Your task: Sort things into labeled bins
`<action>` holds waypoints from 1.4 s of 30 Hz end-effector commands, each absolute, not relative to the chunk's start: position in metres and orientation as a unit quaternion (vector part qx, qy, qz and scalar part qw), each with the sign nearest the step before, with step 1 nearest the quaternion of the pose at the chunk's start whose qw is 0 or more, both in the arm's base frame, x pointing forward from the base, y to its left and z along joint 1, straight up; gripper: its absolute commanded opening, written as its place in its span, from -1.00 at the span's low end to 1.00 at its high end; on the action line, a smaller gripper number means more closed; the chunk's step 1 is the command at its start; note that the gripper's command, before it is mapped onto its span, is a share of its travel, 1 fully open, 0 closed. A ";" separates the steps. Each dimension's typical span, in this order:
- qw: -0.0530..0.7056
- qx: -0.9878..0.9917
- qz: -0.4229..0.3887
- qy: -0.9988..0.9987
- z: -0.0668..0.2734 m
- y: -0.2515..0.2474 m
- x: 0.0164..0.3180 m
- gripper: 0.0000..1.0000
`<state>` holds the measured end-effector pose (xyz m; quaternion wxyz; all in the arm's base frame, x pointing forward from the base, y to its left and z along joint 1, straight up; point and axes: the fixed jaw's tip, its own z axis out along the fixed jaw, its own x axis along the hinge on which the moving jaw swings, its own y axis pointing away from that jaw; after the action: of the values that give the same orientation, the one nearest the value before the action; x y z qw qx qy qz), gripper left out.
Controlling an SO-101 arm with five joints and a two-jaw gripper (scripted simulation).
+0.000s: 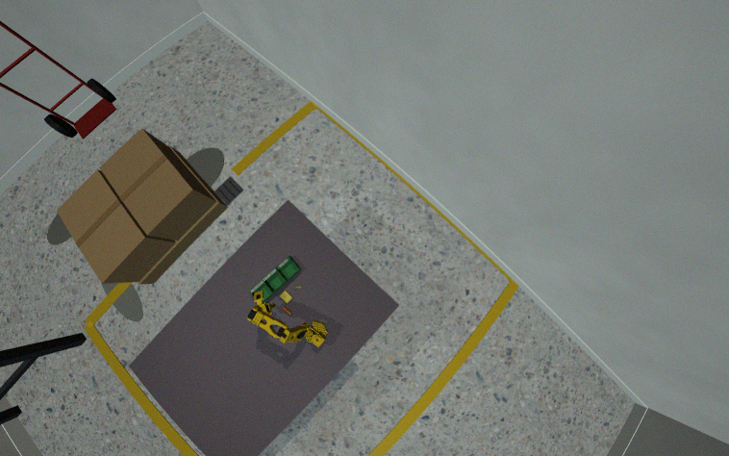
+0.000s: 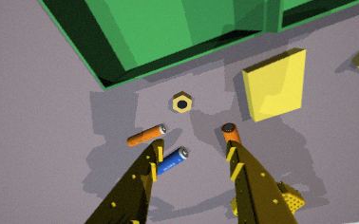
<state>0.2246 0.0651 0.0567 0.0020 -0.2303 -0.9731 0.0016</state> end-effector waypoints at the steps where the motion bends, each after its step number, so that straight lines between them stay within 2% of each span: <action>1: -0.014 -0.229 -0.008 -0.973 0.064 0.068 0.228 -0.55; 42: -0.014 -0.229 -0.008 -0.973 0.015 0.069 0.230 -0.55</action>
<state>0.2260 0.0654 0.0104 0.0011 -0.2303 -0.9731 0.0011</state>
